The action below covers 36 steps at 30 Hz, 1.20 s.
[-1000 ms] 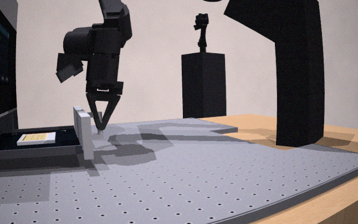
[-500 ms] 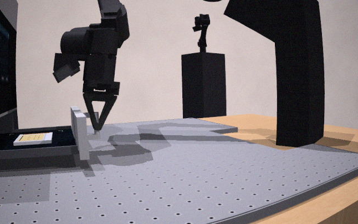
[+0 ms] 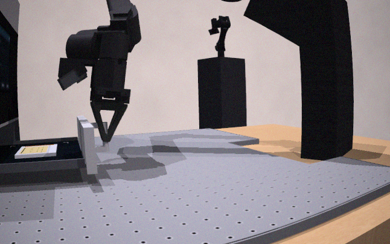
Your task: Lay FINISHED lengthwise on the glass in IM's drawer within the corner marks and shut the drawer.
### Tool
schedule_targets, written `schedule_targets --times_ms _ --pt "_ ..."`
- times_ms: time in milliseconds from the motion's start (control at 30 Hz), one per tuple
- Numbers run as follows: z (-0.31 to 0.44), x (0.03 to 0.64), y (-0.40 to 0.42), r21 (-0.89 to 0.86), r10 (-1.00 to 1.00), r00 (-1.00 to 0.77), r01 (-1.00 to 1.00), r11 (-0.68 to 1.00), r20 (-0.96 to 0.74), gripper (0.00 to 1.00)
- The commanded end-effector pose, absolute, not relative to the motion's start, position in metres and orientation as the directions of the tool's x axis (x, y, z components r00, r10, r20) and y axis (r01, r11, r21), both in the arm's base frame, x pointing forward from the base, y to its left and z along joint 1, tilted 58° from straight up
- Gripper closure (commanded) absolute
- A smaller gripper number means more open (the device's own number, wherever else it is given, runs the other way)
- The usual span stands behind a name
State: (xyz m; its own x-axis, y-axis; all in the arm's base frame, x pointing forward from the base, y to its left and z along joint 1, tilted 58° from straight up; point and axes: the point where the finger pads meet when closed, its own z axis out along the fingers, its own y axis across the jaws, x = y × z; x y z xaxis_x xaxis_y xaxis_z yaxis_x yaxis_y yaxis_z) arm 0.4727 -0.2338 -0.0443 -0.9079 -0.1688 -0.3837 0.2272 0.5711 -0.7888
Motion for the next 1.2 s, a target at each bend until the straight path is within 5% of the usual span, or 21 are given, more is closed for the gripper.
schedule_targets --times_ms 0,1167 --pt "-0.038 0.486 -0.225 -0.783 -0.194 -0.896 0.223 0.58 -0.399 0.92" --pt "-0.033 0.513 -0.219 -0.789 -0.306 -0.844 0.201 0.581 -0.44 0.92"
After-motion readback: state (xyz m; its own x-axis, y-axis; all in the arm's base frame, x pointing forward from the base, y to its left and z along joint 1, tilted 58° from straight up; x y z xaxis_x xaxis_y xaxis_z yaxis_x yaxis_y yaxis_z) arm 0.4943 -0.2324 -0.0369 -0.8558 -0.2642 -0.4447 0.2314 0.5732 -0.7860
